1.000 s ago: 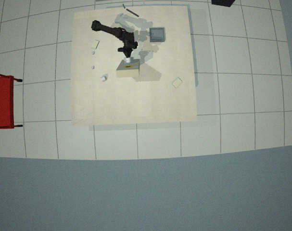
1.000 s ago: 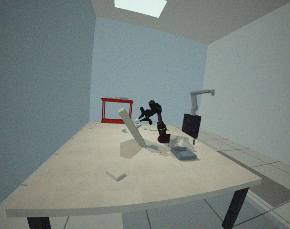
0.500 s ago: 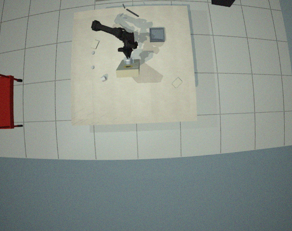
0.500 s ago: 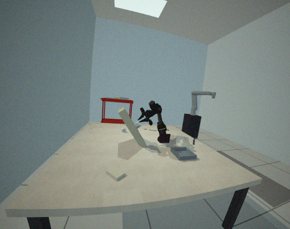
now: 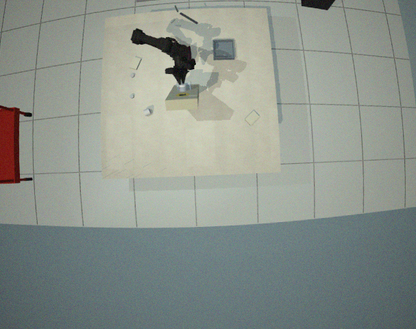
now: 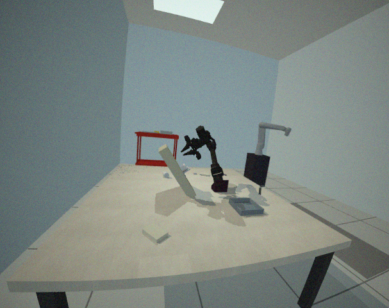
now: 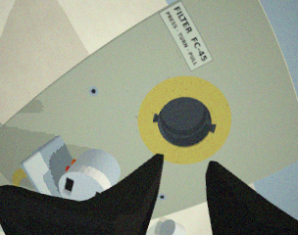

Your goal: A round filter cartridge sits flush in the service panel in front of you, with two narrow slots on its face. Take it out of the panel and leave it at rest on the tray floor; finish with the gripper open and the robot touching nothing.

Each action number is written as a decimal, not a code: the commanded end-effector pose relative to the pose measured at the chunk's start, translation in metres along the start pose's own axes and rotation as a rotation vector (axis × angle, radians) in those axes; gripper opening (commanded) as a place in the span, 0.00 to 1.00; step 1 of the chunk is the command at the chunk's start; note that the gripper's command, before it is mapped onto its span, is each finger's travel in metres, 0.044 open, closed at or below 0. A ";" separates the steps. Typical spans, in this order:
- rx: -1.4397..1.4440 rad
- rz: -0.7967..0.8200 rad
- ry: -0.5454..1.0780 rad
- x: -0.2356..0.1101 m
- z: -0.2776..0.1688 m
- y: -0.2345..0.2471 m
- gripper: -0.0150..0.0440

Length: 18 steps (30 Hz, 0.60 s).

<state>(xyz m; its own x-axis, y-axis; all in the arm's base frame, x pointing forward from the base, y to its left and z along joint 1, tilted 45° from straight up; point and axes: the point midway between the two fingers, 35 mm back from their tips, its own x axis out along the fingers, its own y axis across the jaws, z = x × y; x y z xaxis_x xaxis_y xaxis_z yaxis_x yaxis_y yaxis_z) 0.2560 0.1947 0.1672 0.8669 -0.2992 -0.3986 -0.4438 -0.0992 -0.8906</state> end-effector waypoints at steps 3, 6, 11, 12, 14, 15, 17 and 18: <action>0.001 0.002 -0.001 -0.016 0.017 -0.021 0.66; 0.006 0.001 -0.002 -0.032 0.029 -0.037 0.79; 0.021 0.003 -0.001 -0.044 0.036 -0.048 0.93; 0.054 0.016 0.006 -0.042 0.034 -0.045 0.88; 0.180 0.062 0.039 -0.034 0.026 -0.031 0.79; 0.251 0.086 0.062 -0.029 0.021 -0.023 0.77; 0.394 0.129 0.115 -0.022 0.010 -0.008 0.77; 0.466 0.147 0.146 -0.018 0.004 -0.001 0.77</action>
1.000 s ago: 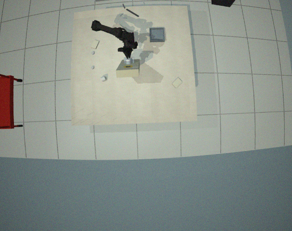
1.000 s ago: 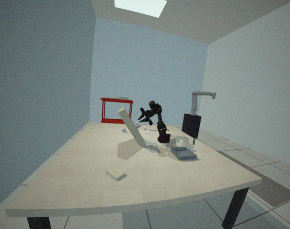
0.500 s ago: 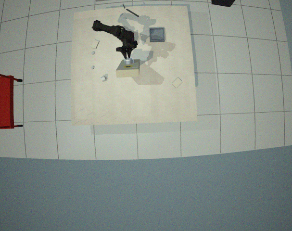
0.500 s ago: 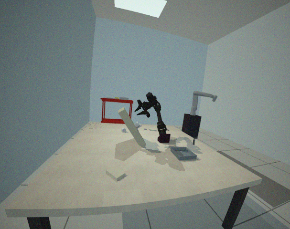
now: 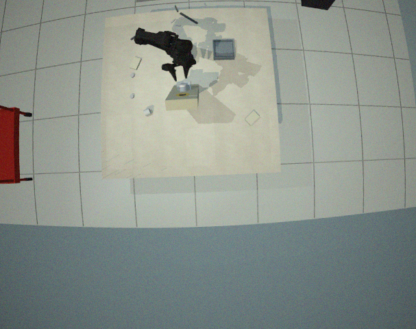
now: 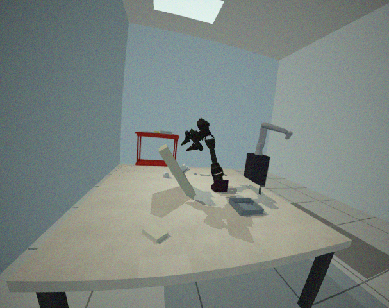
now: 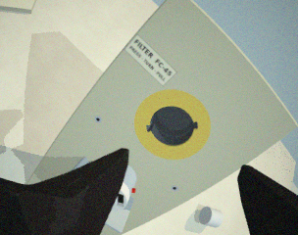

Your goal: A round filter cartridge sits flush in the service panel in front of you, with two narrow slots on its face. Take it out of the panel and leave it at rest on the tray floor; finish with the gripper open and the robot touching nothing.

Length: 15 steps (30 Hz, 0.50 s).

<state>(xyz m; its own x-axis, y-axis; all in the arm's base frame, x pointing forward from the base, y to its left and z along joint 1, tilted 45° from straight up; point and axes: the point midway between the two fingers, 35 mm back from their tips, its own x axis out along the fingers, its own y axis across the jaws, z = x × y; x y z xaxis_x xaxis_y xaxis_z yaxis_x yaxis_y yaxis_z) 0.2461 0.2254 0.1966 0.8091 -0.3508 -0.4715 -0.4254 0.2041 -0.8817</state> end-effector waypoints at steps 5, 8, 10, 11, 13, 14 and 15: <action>0.545 0.092 0.268 0.032 -0.063 0.042 0.77; 0.651 0.089 0.327 0.035 -0.075 0.049 0.77; 0.651 0.089 0.327 0.035 -0.075 0.049 0.77; 0.651 0.089 0.327 0.035 -0.075 0.049 0.77; 0.651 0.089 0.327 0.035 -0.075 0.049 0.77; 0.651 0.089 0.327 0.035 -0.075 0.049 0.77; 0.651 0.089 0.327 0.036 -0.075 0.049 0.77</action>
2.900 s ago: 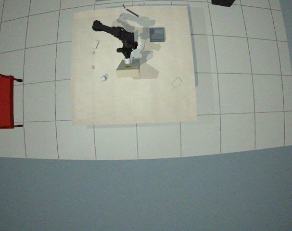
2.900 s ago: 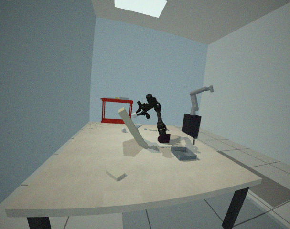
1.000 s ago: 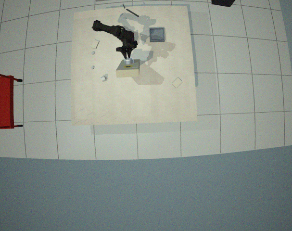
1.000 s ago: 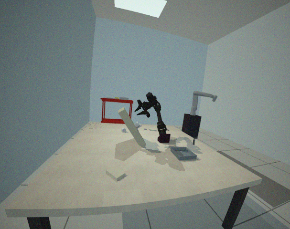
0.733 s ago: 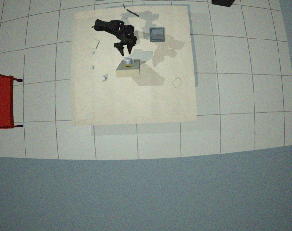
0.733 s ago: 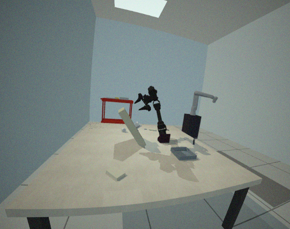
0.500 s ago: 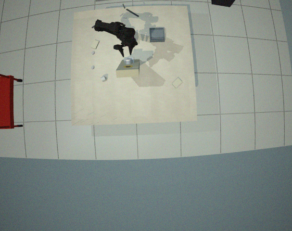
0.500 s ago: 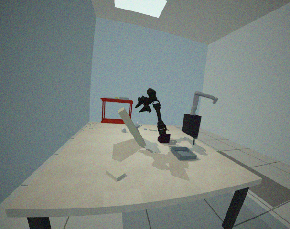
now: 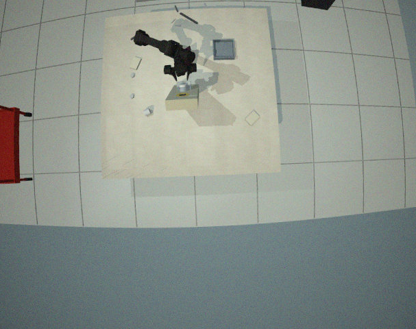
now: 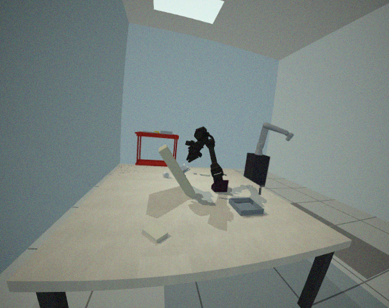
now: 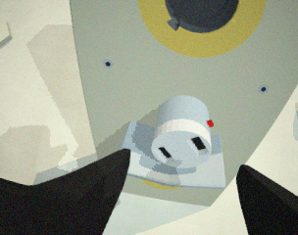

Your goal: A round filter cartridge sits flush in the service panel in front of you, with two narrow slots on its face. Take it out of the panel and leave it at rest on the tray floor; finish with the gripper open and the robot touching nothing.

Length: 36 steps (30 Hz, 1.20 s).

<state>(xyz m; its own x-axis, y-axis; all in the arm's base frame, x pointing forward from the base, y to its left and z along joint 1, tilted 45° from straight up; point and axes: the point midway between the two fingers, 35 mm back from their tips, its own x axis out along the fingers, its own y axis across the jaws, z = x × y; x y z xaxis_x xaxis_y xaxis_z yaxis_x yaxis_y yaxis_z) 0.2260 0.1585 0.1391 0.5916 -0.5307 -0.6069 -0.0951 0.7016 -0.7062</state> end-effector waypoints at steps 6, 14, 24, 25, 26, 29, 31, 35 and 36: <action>0.023 -0.001 0.019 0.013 -0.005 0.000 0.77; 0.023 0.000 0.018 0.026 -0.005 0.001 0.77; 0.024 -0.002 0.017 0.042 -0.005 0.000 0.77; 0.024 -0.002 0.017 0.044 -0.005 0.000 0.77; 0.024 -0.003 0.017 0.045 -0.006 0.000 0.77; 0.024 -0.004 0.017 0.050 -0.006 -0.001 0.77; 0.025 -0.004 0.016 0.052 -0.006 -0.001 0.77; 0.035 0.001 0.014 0.050 -0.003 -0.001 0.73; 0.035 0.001 0.014 0.050 -0.003 -0.001 0.68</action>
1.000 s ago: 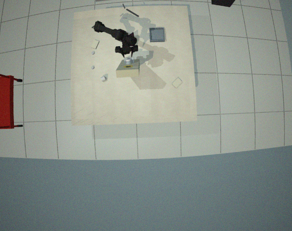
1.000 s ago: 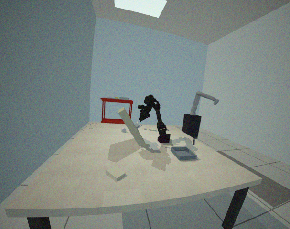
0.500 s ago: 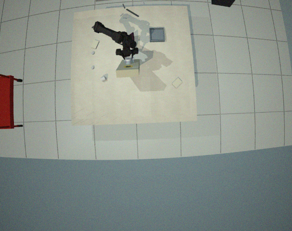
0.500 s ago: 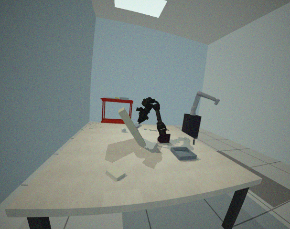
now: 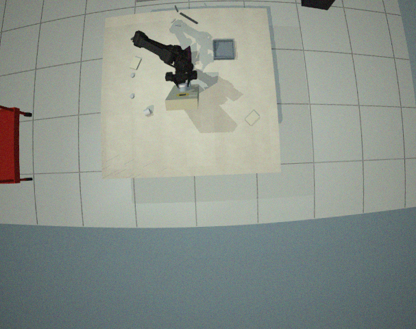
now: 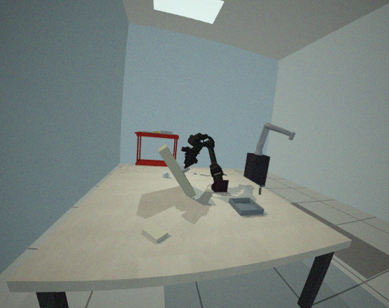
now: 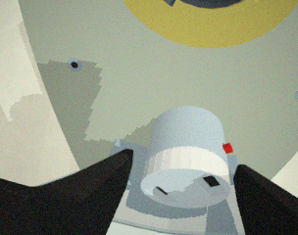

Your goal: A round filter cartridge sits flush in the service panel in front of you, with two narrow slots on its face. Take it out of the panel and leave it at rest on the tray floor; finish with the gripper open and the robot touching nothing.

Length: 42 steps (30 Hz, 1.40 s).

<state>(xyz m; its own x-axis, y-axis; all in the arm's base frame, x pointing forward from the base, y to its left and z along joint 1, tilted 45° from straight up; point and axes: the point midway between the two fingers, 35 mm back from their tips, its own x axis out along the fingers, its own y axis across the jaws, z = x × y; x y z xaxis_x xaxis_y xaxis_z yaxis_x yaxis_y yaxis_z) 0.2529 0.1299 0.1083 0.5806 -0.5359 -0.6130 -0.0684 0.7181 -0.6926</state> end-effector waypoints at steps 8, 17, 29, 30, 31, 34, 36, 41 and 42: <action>0.001 0.000 0.000 0.000 0.000 0.000 0.59; 0.000 0.000 0.000 -0.004 0.008 0.000 0.26; -0.019 0.010 -0.006 -0.039 0.026 0.004 0.25; -0.022 0.011 -0.007 -0.044 0.026 0.004 0.25; -0.025 0.012 -0.008 -0.050 0.026 0.004 0.25; -0.035 0.014 -0.011 -0.066 0.027 0.004 0.25; -0.042 0.014 -0.014 -0.077 0.026 0.004 0.25; -0.055 0.012 -0.022 -0.100 0.025 0.002 0.25; -0.055 0.012 -0.021 -0.100 0.025 0.003 0.25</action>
<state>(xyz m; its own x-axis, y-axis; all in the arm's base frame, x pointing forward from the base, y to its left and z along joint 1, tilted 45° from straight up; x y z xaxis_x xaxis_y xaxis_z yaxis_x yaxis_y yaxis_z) 0.2187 0.1926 0.1716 0.5954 -0.5192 -0.6131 -0.1228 0.6954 -0.7081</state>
